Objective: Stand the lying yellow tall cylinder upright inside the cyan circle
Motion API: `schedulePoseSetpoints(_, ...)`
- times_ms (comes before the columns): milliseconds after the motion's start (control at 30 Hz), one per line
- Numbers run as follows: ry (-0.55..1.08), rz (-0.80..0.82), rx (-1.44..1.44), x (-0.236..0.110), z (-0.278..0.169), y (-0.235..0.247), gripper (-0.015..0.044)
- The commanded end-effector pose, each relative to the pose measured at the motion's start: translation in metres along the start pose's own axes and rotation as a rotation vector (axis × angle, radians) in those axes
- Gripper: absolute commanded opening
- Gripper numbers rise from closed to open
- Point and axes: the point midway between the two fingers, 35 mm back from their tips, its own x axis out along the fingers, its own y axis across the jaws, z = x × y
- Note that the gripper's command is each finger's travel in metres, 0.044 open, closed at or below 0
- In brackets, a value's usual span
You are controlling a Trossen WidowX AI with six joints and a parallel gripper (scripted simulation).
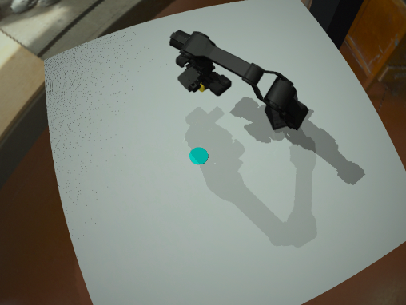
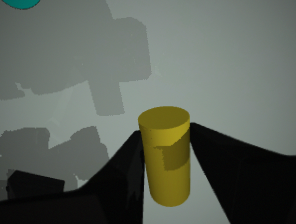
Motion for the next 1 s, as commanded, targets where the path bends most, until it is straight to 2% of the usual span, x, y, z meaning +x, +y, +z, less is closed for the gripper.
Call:
schedulePoseSetpoints(0, 0.009, -0.014, 0.024, -0.005, 0.008, 0.004, 0.0105)
schedulePoseSetpoints(967, 0.014, -0.036, 0.36, -0.016, 0.078, 0.052, 0.0105)
